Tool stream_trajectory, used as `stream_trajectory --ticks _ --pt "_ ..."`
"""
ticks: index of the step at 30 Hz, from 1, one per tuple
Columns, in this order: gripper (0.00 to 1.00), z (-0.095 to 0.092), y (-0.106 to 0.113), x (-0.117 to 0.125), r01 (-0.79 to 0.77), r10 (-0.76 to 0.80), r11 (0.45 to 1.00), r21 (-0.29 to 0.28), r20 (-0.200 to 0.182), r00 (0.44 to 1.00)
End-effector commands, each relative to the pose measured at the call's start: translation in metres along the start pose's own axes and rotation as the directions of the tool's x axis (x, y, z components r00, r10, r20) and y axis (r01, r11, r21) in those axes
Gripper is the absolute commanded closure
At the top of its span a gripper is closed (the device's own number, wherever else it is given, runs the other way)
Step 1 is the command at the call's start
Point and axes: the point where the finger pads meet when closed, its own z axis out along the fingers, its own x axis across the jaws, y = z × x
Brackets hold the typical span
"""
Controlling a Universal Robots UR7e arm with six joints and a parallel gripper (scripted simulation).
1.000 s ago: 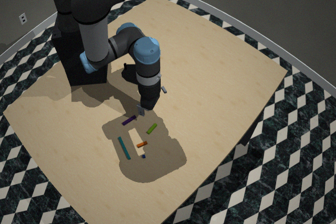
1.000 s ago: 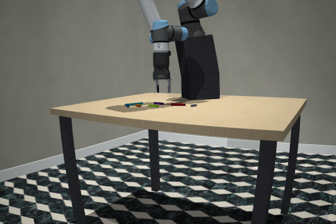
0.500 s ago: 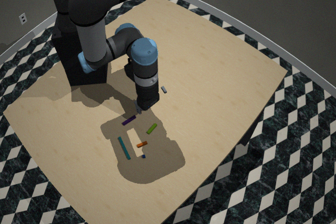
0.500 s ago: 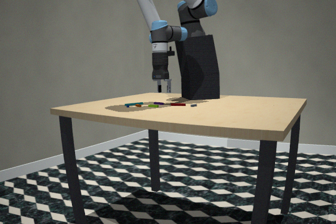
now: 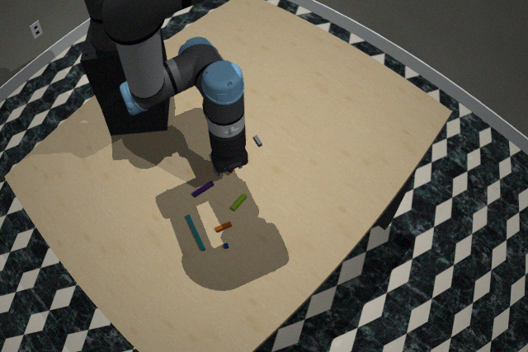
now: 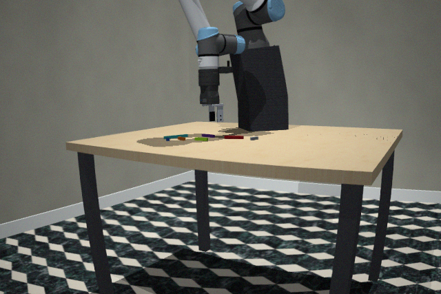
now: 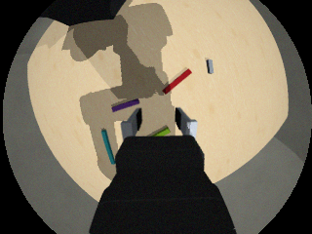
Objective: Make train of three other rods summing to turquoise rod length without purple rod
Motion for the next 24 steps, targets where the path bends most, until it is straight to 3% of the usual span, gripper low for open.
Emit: stream_trajectory --ticks 1,8,24 --pt "0.0 0.0001 -0.0014 0.0007 -0.167 0.167 0.986 0.003 0.0 0.986" --pt "0.0 0.0001 -0.0005 0.0012 -0.296 0.296 0.955 0.003 0.0 0.955" --pt "0.0 0.0001 0.0052 0.0017 -0.671 0.671 0.742 0.003 0.001 0.742"
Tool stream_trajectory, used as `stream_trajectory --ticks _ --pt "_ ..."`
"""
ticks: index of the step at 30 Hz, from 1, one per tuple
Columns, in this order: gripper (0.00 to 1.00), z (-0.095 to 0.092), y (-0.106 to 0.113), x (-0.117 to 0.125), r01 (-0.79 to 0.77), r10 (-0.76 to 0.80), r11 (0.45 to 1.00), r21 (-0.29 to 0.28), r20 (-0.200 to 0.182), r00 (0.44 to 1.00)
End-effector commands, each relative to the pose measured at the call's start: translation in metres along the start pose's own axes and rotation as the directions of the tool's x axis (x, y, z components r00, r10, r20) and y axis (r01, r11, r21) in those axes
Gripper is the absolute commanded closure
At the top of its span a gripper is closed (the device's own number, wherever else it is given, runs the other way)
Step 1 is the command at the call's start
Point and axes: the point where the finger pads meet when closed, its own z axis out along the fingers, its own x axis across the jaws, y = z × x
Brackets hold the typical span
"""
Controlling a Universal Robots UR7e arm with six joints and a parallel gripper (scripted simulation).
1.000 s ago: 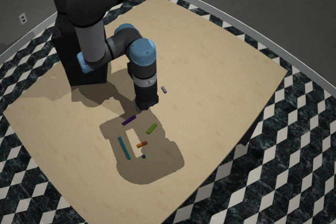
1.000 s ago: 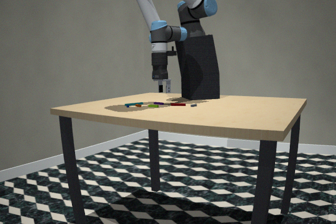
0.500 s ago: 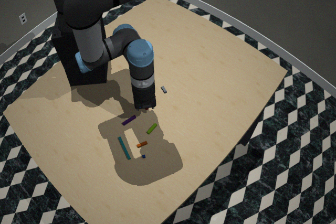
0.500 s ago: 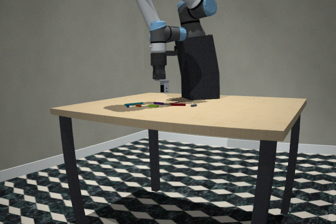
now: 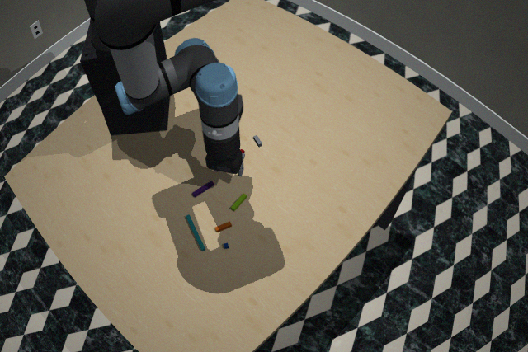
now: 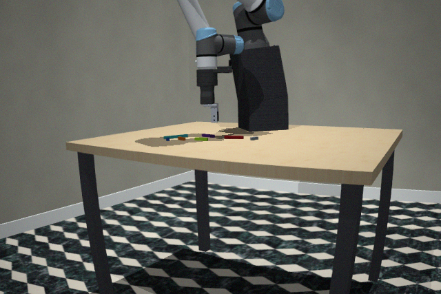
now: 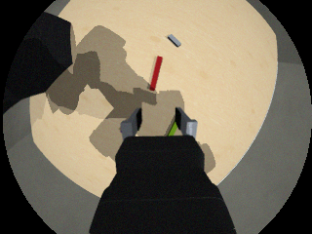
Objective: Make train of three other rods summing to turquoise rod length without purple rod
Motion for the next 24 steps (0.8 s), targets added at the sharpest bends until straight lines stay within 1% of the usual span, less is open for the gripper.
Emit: stream_trajectory --ticks 1,6,12,16,24 --pt "0.0 0.0 -0.0001 -0.0001 -0.114 0.114 0.993 0.003 0.001 0.993" --pt "0.0 0.0 0.0024 0.0012 -0.26 0.26 0.966 0.002 0.001 0.966" --pt "0.0 0.0 0.0052 0.0022 -0.38 0.38 0.925 0.002 0.001 0.925" --pt "0.0 -0.0001 0.0067 0.0029 -0.429 0.429 0.903 0.001 0.001 0.903" --pt "0.0 -0.0001 0.0074 0.0033 -0.463 0.463 0.886 0.001 0.001 0.886"
